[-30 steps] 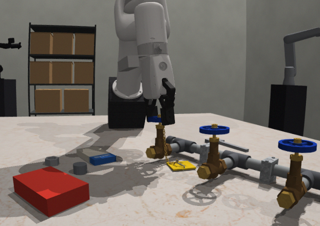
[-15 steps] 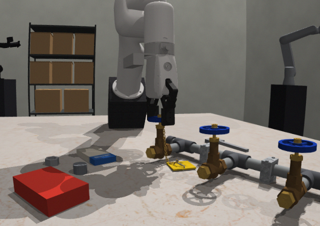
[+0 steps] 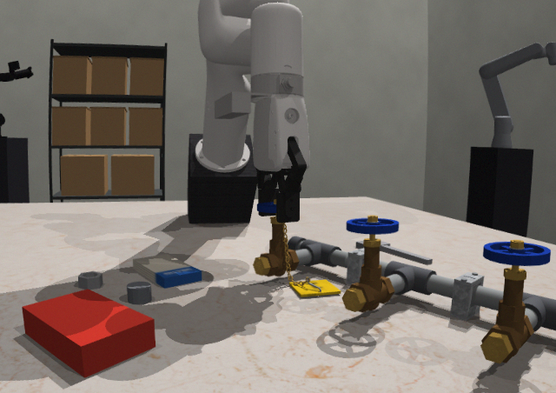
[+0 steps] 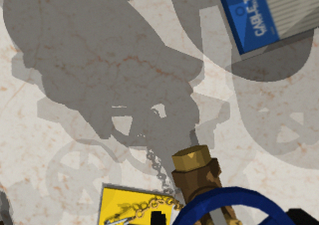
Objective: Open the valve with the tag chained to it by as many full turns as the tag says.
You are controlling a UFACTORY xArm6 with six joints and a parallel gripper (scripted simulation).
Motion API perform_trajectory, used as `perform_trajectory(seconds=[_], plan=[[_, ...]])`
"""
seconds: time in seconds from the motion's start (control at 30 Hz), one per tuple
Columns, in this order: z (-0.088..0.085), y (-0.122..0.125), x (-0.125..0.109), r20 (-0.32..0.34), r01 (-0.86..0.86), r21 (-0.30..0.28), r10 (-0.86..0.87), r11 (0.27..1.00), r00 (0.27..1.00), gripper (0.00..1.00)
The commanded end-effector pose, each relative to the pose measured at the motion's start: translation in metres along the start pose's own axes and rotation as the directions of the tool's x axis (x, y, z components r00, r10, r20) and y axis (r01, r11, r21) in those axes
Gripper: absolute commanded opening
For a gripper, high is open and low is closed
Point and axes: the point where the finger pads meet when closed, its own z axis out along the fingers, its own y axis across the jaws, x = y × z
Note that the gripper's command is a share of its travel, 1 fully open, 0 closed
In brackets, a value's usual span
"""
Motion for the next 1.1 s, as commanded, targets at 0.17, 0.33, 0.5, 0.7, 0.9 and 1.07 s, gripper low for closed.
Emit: perform_trajectory(seconds=[0.17,0.33,0.5,0.7,0.9,1.07], plan=[[-0.0004,-0.001,0.0,0.0,0.0,0.002,0.0,1.0,1.0,0.0],[-0.0004,-0.001,0.0,0.0,0.0,0.002,0.0,1.0,1.0,0.0],[-0.0004,-0.001,0.0,0.0,0.095,0.002,-0.095,0.995,0.996,0.0],[-0.0004,-0.001,0.0,-0.001,0.448,0.002,-0.448,0.894,0.894,0.0],[-0.0004,-0.001,0.0,-0.001,0.567,0.002,-0.567,0.824,0.824,0.0],[-0.0004,-0.001,0.0,-0.001,0.574,0.002,-0.574,0.819,0.819,0.0]])
